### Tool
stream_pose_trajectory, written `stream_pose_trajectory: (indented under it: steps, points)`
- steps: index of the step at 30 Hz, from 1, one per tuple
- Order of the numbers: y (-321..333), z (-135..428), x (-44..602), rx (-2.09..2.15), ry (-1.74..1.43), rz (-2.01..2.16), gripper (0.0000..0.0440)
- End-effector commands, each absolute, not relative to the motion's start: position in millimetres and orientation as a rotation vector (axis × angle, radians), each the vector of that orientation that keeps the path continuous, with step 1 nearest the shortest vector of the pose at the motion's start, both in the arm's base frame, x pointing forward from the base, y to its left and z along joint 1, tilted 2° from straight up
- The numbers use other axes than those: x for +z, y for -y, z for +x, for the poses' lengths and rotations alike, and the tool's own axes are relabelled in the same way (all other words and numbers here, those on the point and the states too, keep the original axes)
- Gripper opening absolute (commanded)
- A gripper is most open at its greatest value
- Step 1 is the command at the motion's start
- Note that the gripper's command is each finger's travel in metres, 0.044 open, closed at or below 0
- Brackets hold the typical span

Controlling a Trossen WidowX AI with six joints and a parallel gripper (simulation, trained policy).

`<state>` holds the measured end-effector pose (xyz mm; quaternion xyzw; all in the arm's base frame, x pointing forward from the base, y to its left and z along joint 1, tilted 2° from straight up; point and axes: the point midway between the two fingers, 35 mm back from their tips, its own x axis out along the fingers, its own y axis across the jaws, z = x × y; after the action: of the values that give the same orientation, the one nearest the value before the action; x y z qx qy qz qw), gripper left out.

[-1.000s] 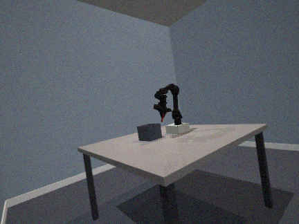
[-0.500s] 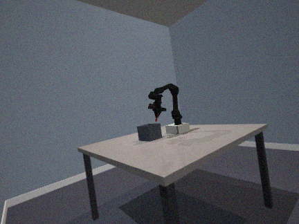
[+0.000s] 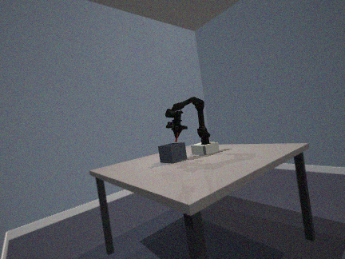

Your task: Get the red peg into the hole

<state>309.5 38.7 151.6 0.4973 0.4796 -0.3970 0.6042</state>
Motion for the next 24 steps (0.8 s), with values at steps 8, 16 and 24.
stream_pose_trajectory:
  steps: [8, 16, 24]
  points:
    - [-19.1, 319.7, 136.3, -0.956, -1.158, 1.131, 0.0]
    - [-5.0, 326.1, 115.8, -0.983, -1.19, 1.12, 0.0]
    - [1.3, 333.0, 91.2, -0.992, -1.226, 1.133, 0.0]
